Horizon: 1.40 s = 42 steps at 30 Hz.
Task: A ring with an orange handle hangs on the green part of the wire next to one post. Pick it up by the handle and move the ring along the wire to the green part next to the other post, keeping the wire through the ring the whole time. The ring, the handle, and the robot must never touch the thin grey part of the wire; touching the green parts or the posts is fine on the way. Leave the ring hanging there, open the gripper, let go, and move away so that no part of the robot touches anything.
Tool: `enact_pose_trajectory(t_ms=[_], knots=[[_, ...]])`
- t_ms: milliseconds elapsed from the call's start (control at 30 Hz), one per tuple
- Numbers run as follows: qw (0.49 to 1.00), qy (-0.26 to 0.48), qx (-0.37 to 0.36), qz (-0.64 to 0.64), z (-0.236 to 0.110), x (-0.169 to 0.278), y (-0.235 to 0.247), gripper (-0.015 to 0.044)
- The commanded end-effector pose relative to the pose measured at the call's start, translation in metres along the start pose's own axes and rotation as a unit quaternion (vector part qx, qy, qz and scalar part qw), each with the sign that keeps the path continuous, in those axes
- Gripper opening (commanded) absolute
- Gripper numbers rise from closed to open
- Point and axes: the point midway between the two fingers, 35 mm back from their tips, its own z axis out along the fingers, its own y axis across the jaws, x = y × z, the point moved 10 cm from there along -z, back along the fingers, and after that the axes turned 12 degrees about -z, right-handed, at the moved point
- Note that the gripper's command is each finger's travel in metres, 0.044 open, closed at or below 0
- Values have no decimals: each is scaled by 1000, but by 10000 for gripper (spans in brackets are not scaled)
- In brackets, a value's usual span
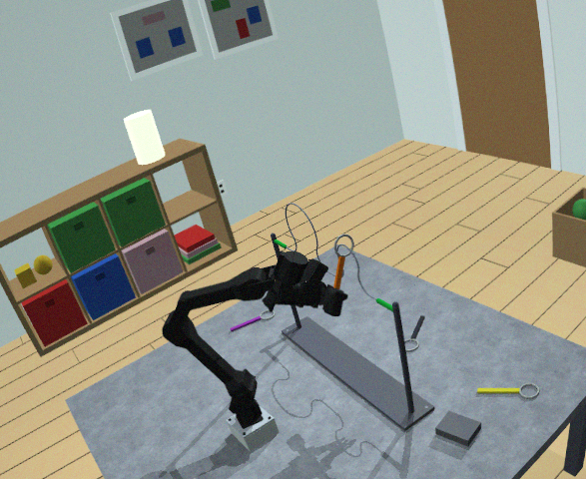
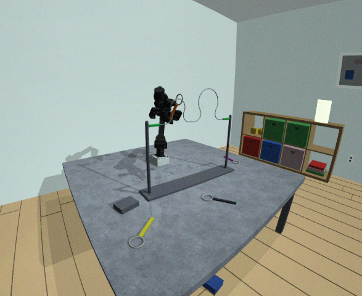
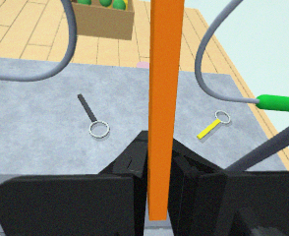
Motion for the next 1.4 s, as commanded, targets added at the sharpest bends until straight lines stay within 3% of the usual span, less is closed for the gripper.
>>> enact_pose_trajectory(t_ms=[0,667,1367], knots=[[999,2,25,-41,-2,-1,-1,-150],[962,21,138,-236,-2,0,-9,-150],[869,39,248,-427,-5,-3,-16,-150]])
